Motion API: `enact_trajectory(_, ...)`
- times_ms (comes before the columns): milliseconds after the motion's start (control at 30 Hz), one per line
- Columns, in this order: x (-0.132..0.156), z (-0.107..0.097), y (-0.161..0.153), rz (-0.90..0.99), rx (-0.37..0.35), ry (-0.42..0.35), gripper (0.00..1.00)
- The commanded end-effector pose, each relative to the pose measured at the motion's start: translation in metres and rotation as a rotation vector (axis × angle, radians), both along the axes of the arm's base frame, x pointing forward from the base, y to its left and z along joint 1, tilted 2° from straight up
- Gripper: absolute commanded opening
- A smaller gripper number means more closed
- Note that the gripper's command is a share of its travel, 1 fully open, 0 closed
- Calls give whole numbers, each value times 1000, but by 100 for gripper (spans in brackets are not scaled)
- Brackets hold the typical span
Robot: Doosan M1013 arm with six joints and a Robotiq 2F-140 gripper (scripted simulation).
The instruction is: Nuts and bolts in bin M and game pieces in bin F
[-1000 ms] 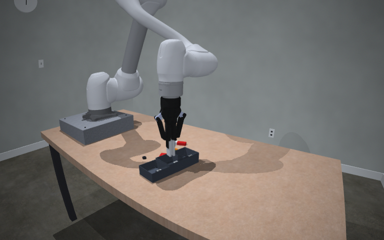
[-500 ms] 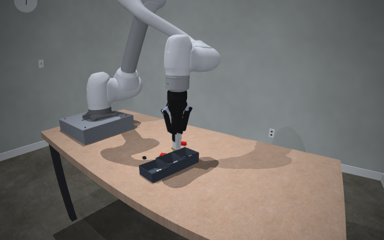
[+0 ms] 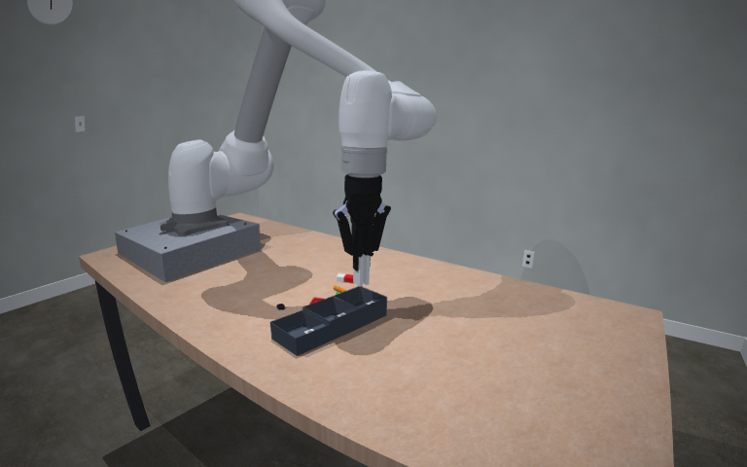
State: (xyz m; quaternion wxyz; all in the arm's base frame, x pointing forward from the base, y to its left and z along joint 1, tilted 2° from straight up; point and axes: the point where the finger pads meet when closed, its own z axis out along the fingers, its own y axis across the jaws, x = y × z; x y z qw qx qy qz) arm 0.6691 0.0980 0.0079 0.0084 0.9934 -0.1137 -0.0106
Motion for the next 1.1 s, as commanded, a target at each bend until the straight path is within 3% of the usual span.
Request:
enact_trajectory(0,0,-5,0,0,0,0,5)
enact_trajectory(700,-1,-56,-1,0,0,0,5)
enact_trajectory(1067,-1,-56,-1,0,0,0,5)
